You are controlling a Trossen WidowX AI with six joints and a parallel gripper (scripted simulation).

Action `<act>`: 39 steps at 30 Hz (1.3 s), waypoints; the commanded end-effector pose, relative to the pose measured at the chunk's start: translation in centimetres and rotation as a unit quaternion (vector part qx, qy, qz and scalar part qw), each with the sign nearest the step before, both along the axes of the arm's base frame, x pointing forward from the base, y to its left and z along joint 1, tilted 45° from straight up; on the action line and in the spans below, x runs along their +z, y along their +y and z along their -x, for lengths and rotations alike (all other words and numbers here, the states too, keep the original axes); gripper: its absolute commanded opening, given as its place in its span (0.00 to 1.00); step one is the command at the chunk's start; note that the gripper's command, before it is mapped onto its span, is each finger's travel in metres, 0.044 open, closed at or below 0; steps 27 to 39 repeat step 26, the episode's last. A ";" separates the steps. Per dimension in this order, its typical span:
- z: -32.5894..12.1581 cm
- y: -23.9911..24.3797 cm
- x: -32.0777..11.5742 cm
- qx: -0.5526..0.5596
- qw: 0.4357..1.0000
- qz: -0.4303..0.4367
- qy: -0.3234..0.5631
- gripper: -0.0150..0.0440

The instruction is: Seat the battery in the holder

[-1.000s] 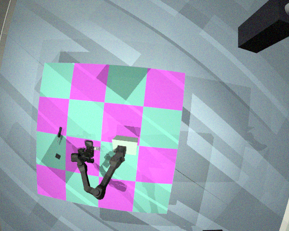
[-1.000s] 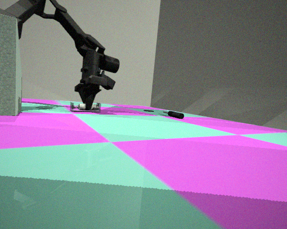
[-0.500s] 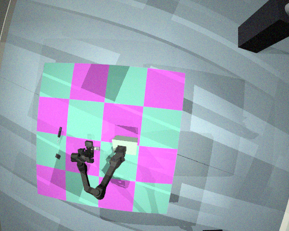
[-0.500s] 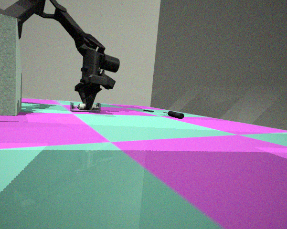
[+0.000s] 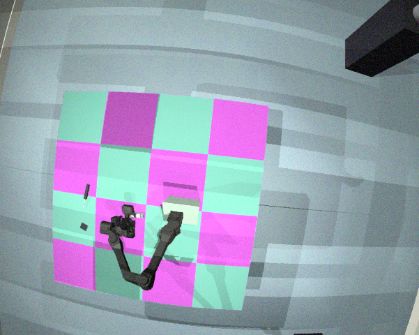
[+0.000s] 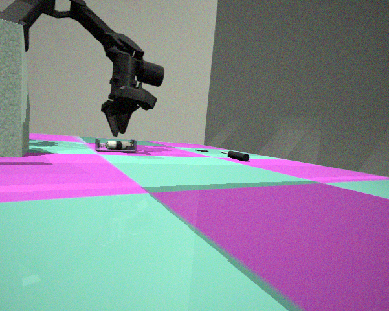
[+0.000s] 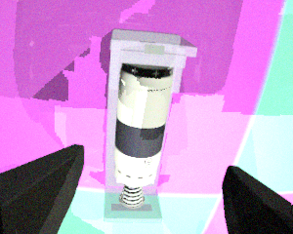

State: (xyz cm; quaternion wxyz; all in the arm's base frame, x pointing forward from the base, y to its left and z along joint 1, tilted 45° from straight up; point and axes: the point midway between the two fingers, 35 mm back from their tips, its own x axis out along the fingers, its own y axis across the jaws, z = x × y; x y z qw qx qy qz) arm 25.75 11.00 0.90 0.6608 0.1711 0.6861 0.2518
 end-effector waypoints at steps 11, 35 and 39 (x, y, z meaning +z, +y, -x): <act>-0.3 -3.7 3.7 -0.002 1.000 -0.001 -0.012 1.00; -0.3 -3.7 3.7 -0.002 1.000 -0.001 -0.012 1.00; -0.3 -3.7 3.7 -0.002 1.000 -0.001 -0.012 1.00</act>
